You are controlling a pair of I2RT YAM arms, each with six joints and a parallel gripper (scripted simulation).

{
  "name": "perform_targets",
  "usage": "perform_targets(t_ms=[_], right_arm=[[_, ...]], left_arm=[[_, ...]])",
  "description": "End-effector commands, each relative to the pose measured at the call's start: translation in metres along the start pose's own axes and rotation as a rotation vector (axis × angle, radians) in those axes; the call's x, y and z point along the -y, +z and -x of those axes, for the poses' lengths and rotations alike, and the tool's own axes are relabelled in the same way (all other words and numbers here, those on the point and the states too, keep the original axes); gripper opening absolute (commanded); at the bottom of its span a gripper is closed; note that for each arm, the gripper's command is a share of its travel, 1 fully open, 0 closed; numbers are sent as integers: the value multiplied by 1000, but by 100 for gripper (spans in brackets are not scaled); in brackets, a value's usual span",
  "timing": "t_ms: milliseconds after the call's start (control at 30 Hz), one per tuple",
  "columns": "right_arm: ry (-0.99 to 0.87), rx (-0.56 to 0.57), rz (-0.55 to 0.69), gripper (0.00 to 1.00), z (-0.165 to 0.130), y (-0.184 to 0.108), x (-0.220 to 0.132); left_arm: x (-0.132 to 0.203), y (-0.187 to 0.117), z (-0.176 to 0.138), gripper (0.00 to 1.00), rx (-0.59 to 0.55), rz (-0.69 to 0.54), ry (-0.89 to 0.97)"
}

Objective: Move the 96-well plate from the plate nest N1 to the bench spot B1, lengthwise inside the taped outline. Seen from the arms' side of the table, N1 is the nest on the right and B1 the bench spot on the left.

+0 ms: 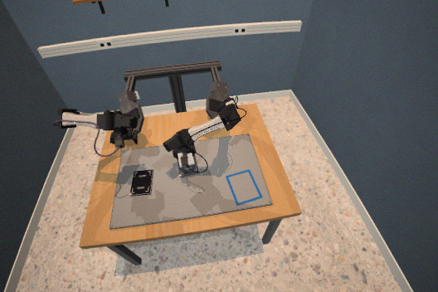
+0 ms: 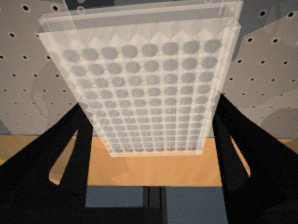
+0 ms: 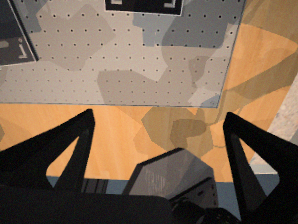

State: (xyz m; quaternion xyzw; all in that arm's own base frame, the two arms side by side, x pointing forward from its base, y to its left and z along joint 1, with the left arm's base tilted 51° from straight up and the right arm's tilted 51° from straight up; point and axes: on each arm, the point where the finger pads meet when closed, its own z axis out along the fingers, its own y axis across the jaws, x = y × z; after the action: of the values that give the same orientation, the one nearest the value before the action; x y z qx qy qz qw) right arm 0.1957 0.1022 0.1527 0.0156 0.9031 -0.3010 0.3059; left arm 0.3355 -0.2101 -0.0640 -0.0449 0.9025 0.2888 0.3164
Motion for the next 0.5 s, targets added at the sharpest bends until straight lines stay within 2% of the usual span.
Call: perform_targets(t_ms=[0,467], right_arm=[[-4,0,0,100,-1,-1,0],[-4,0,0,100,-1,-1,0]], left_arm=[[7,-27,3,0,17,-32,-1],[7,-33,0,0,16,-24,8]])
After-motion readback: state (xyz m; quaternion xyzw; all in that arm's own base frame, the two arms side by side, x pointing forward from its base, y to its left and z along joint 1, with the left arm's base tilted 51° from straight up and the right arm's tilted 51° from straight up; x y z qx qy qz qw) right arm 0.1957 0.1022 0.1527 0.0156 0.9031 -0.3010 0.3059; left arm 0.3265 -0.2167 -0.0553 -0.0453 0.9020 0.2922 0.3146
